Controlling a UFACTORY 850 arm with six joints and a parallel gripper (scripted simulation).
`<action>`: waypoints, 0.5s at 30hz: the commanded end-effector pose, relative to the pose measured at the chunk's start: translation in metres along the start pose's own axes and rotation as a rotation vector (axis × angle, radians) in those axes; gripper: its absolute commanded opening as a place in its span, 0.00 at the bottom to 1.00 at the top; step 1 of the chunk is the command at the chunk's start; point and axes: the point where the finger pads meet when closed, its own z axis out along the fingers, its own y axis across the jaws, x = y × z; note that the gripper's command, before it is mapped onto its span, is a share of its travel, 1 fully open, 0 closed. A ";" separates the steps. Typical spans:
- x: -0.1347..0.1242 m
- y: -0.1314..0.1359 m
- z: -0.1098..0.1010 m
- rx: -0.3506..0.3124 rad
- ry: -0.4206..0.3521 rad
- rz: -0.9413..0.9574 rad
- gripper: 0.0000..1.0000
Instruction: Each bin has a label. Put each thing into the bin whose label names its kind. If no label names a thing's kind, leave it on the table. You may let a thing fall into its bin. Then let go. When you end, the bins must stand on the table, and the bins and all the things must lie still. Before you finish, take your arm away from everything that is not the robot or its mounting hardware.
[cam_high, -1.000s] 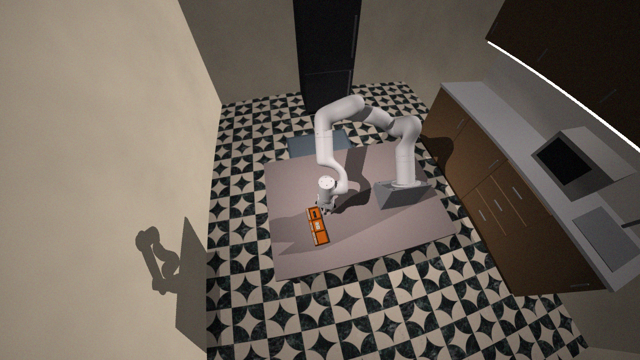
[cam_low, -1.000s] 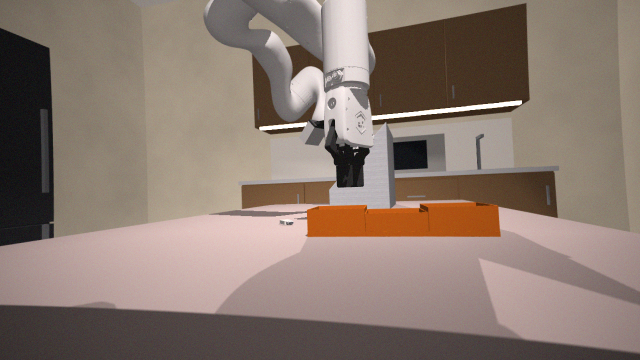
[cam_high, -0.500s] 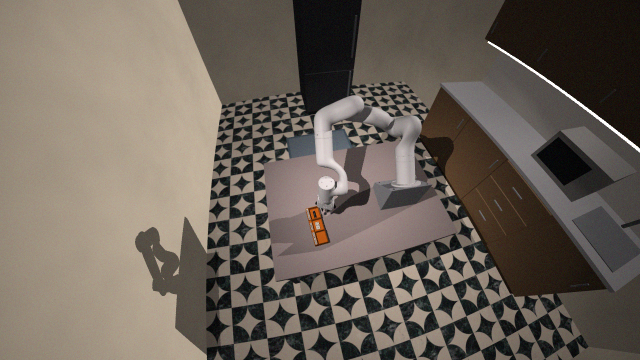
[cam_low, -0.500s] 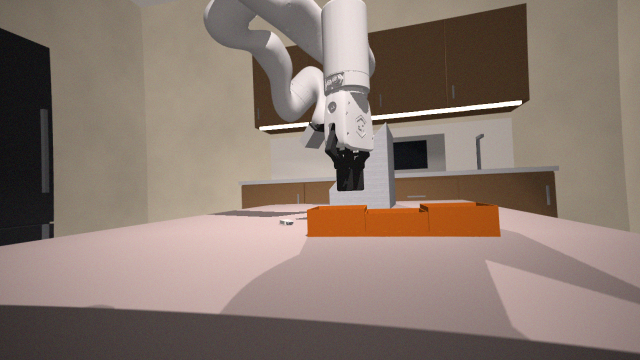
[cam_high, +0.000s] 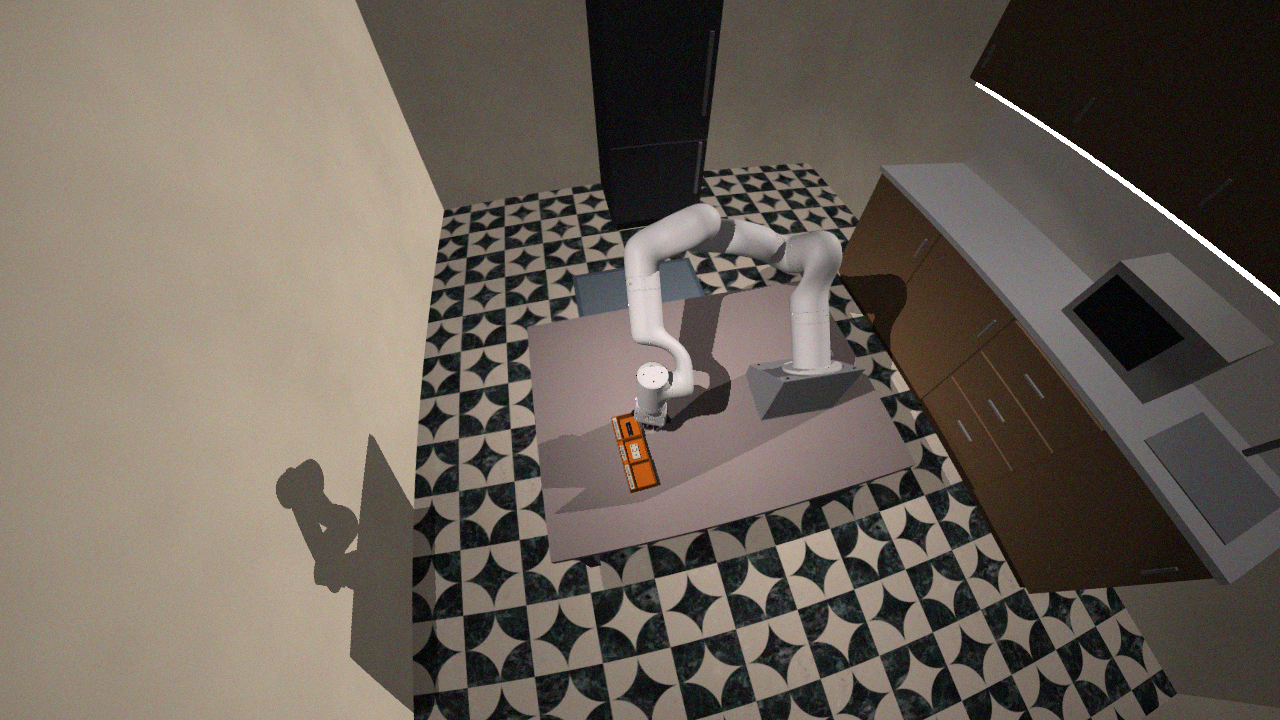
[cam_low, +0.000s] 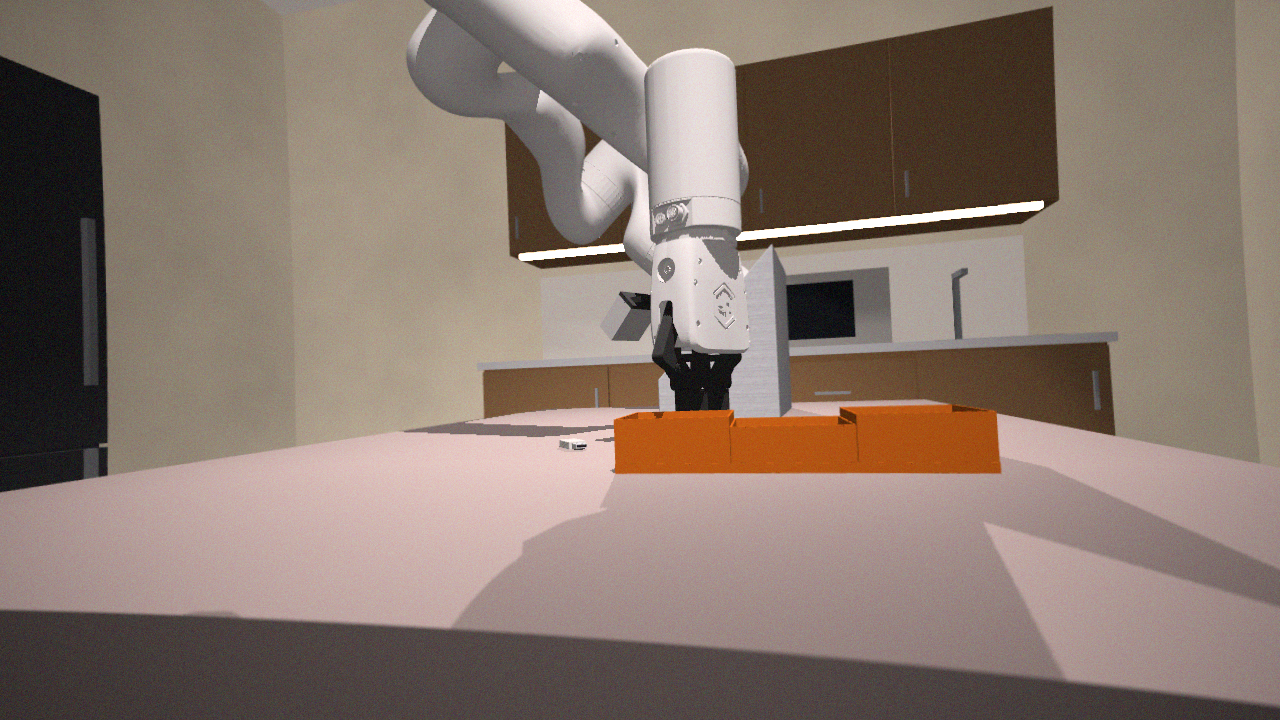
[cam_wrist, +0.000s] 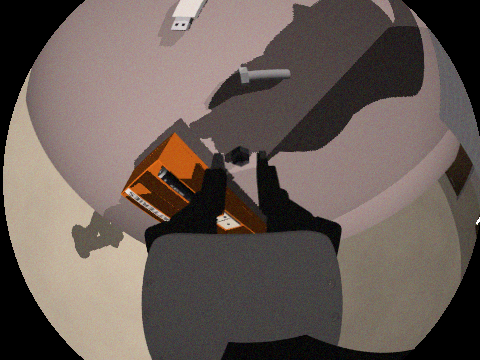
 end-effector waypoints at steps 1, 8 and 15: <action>-0.001 -0.001 0.002 0.002 -0.001 0.001 0.30; -0.001 -0.001 0.011 0.002 -0.001 0.001 0.30; -0.001 -0.001 0.014 0.002 -0.001 0.001 0.30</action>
